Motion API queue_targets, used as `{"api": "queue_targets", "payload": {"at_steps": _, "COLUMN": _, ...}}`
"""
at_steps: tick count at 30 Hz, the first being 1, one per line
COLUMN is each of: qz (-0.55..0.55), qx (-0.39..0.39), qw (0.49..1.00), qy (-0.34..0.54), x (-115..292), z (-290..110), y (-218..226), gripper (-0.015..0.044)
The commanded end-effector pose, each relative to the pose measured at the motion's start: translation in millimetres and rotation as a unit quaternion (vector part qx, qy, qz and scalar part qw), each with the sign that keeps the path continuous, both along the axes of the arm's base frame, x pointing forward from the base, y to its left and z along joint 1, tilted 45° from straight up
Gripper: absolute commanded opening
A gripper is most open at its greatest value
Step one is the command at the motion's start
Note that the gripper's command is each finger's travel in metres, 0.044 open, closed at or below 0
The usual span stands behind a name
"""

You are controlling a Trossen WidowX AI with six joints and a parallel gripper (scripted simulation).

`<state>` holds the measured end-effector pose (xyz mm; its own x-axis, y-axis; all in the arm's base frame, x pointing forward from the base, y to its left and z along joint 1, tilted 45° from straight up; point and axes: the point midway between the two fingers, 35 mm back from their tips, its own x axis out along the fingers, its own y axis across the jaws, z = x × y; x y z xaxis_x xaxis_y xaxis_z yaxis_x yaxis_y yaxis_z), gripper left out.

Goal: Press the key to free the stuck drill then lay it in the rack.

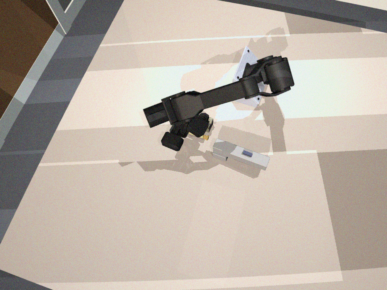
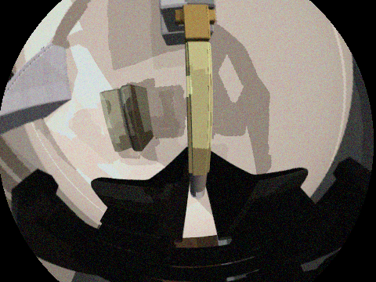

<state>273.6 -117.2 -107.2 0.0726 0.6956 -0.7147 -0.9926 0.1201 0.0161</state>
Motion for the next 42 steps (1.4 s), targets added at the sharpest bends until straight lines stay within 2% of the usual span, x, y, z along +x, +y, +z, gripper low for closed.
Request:
{"api": "queue_targets", "payload": {"at_steps": 1, "qz": 0.002, "qx": -0.002, "qw": 1.000, "qy": 0.000, "x": -0.8, "z": 2.0, "y": -2.6, "gripper": 0.0000}}
{"api": "queue_targets", "payload": {"at_steps": 42, "qz": 0.002, "qx": -0.003, "qw": 1.000, "qy": 0.002, "x": -65.7, "z": -1.3, "y": -7.5, "gripper": 0.0000}}
